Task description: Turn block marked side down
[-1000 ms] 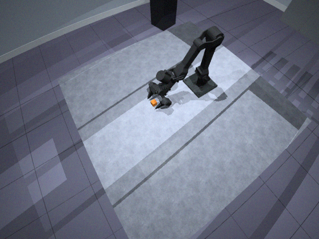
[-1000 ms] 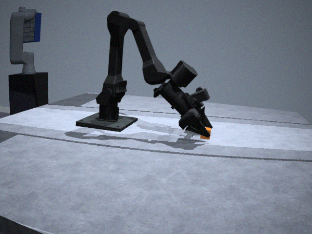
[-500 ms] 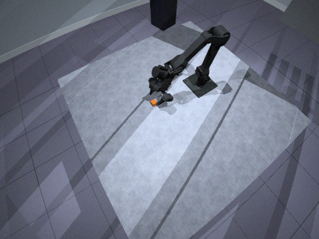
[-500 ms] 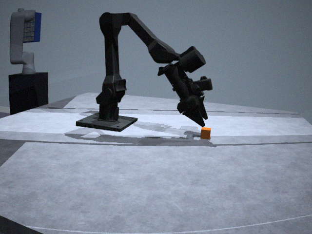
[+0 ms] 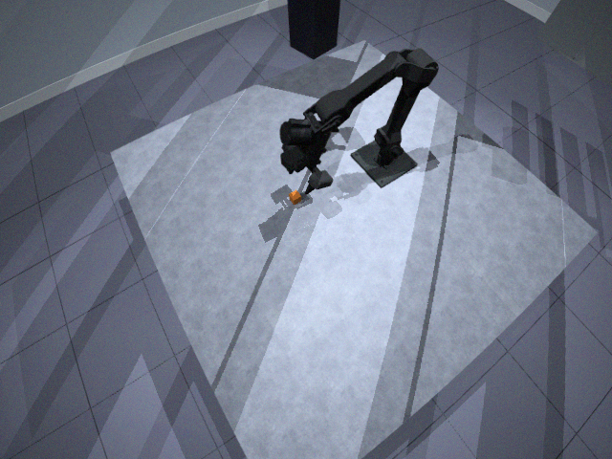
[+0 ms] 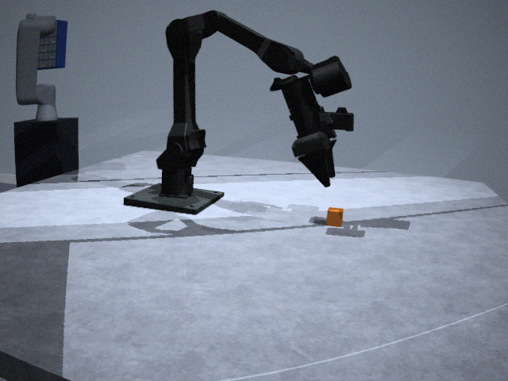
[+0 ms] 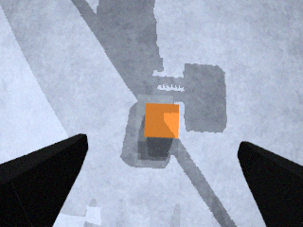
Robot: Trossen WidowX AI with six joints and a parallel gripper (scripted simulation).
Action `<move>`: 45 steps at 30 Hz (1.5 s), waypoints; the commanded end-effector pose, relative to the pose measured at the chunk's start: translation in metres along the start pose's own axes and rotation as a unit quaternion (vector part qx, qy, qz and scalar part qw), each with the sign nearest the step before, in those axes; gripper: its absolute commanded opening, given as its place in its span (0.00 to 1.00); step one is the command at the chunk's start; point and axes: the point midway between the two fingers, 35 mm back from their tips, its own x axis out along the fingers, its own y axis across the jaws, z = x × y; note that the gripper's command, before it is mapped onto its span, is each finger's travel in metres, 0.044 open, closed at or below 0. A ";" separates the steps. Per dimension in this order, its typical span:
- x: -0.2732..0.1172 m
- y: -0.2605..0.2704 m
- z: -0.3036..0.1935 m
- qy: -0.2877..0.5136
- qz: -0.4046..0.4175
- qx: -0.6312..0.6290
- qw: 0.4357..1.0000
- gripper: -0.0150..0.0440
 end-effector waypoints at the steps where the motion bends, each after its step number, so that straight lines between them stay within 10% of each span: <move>1: -0.001 -0.001 0.013 0.060 -0.002 0.000 0.998 1.00; 10: -0.004 -0.001 0.031 0.197 -0.004 -0.002 0.980 1.00; 45: 0.060 -0.001 0.005 0.200 -0.004 -0.002 0.980 1.00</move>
